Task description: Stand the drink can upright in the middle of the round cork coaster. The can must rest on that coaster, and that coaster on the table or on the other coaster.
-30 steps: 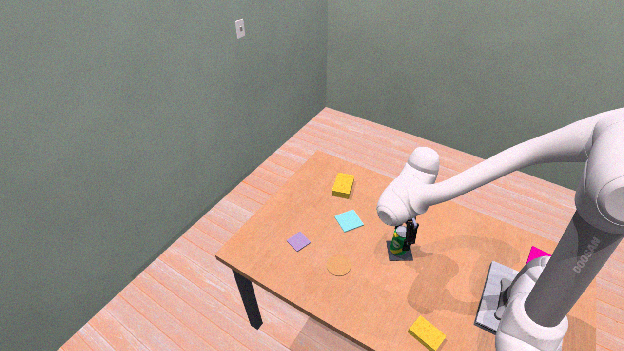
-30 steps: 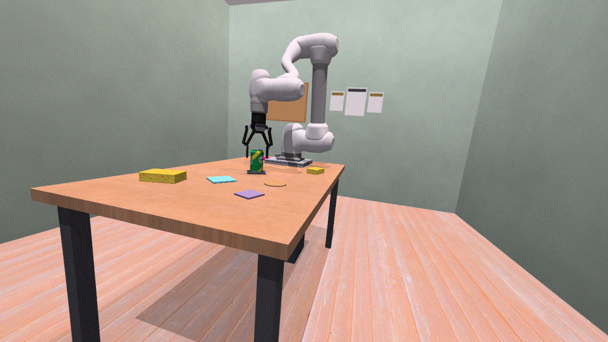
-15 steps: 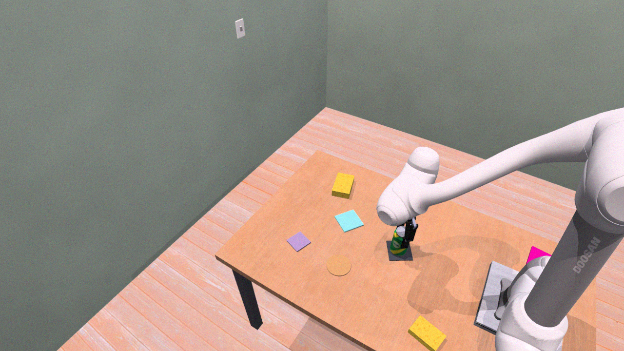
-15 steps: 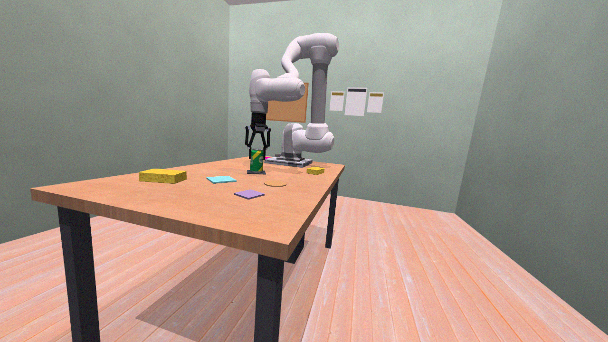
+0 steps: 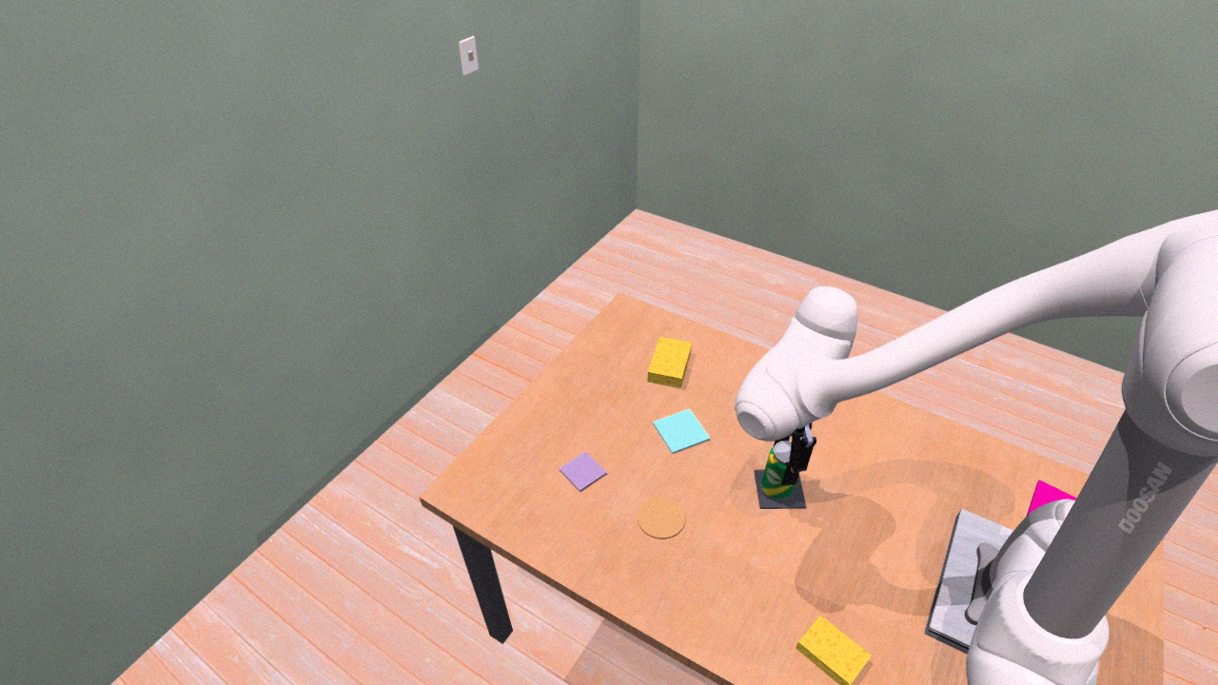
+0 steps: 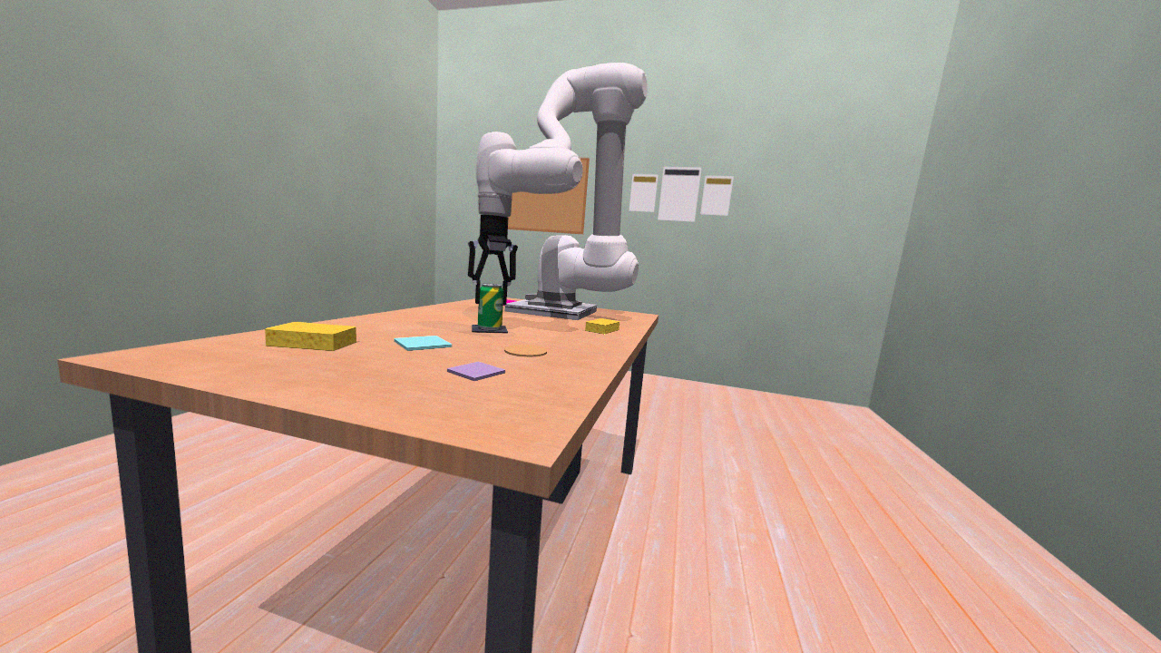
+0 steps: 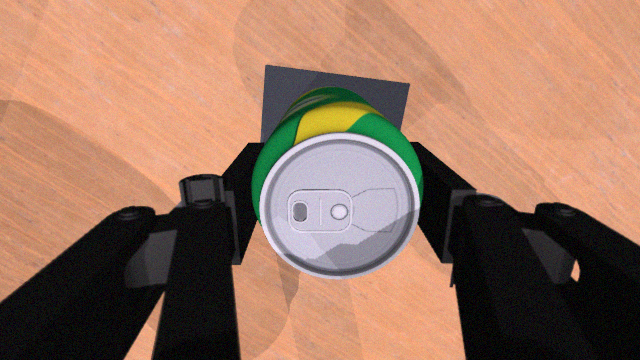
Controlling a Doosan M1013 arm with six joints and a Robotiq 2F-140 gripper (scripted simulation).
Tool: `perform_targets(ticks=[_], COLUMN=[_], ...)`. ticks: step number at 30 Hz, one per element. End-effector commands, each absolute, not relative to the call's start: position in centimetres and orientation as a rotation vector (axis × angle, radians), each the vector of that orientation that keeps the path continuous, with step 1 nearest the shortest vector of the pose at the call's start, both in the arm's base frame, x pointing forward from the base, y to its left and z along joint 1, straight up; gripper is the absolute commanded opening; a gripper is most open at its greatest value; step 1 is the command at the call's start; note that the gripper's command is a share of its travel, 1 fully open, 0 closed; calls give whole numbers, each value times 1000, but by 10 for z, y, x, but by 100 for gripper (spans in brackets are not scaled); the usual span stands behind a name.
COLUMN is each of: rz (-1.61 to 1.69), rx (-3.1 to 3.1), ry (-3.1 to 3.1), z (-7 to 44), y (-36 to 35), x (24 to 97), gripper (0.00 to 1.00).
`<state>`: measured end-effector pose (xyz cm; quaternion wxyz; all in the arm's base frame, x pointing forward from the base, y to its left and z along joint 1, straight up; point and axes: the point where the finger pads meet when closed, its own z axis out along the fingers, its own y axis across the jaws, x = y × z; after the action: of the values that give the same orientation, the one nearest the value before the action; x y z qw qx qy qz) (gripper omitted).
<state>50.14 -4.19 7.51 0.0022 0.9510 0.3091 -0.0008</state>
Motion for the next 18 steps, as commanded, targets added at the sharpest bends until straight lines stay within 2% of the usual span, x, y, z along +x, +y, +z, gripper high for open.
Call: perform_targets(ticks=[1, 13, 18], rz=[-1, 0, 0], rx=[2984, 2983, 2983], ry=[969, 969, 969], z=[77, 116, 147], y=[-42, -42, -42], x=[502, 502, 502], gripper=[10, 10, 10])
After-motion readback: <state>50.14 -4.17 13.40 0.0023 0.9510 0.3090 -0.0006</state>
